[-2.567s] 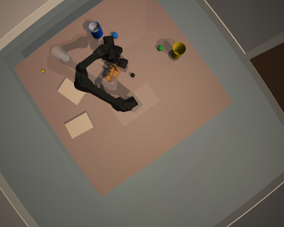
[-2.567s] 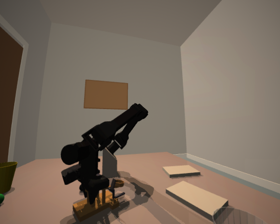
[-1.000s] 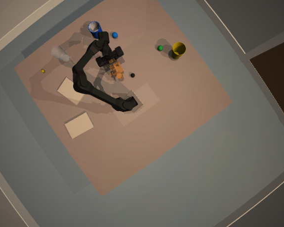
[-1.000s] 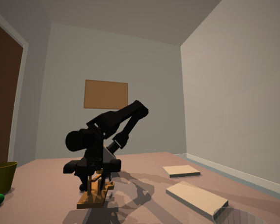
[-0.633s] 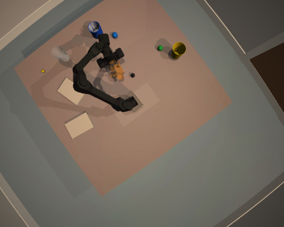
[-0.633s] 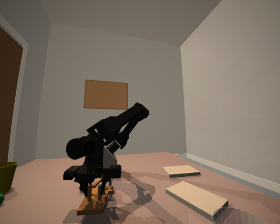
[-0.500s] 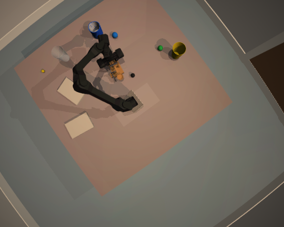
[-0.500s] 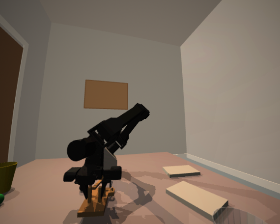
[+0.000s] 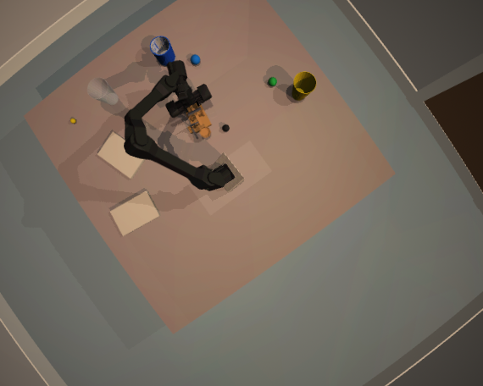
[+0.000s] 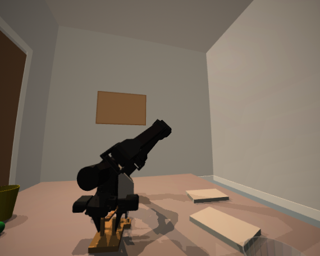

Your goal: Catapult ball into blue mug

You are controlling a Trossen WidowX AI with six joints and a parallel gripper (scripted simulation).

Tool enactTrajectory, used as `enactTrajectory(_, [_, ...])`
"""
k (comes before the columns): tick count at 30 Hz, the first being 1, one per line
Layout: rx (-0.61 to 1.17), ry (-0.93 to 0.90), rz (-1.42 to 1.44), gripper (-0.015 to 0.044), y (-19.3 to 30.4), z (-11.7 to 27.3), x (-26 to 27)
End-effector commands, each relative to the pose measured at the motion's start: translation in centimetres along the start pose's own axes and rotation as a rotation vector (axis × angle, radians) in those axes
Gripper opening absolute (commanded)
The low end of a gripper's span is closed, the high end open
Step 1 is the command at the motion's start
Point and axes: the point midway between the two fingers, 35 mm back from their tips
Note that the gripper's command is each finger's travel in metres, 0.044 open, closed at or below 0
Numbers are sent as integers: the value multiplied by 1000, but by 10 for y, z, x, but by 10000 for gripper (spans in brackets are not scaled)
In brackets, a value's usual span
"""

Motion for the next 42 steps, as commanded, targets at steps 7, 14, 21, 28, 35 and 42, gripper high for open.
enactTrajectory(7, [-1, 0, 2, 210, 0, 0, 0])
enactTrajectory(14, [-1, 2, 2, 394, -2, 11, -1])
enactTrajectory(21, [0, 4, 0, 440, 1, 101, -1])
enactTrajectory(28, [-12, 5, -4, 440, -1, 92, -2])
enactTrajectory(35, [-15, 1, -2, 440, 1, 53, -1])
enactTrajectory(42, [-15, 1, -2, 440, 1, 46, -1])
Point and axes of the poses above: the point midway between the two fingers, 35 mm back from their tips, its own z axis back along the fingers, its own x axis across the jaws, y = z × x, and after that the axes turned 9 degrees about z, right-handed
